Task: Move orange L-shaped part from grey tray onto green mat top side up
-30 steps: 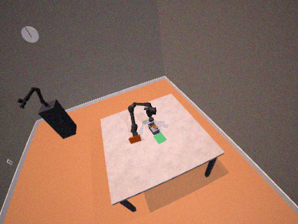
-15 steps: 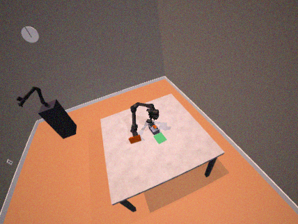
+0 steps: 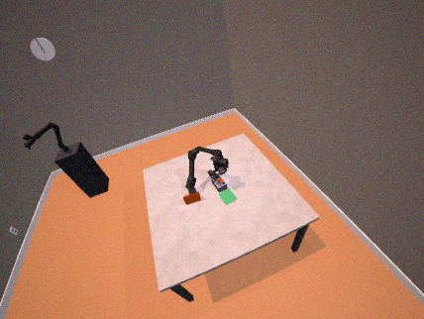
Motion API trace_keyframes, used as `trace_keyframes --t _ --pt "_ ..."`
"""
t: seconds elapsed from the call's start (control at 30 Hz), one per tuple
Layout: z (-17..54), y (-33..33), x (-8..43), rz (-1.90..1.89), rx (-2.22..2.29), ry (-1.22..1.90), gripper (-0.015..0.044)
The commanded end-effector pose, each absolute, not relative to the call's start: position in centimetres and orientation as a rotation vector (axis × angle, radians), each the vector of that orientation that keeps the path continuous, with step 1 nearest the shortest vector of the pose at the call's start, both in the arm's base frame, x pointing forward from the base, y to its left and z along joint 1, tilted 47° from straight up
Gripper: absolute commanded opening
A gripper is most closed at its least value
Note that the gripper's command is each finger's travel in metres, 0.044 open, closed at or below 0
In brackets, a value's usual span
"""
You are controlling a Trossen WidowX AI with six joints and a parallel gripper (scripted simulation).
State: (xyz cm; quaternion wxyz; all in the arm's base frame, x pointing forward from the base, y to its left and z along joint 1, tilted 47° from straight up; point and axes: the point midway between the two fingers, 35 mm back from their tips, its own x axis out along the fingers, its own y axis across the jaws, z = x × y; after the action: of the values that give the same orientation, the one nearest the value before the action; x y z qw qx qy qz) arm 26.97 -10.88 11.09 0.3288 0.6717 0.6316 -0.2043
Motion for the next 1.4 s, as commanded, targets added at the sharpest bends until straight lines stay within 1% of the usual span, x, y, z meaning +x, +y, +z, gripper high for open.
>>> trace_keyframes --t 0.0,0.1,1.33,1.37 --pt "10.0 -9.8 27.1 -0.553 1.772 1.665 0.028" --pt "9.1 -8.8 27.2 -0.552 1.773 1.665 0.028" --pt "5.8 -5.4 27.8 -0.55 1.774 1.665 0.028" --pt "6.0 -5.7 27.8 -0.549 1.769 1.662 0.0254"
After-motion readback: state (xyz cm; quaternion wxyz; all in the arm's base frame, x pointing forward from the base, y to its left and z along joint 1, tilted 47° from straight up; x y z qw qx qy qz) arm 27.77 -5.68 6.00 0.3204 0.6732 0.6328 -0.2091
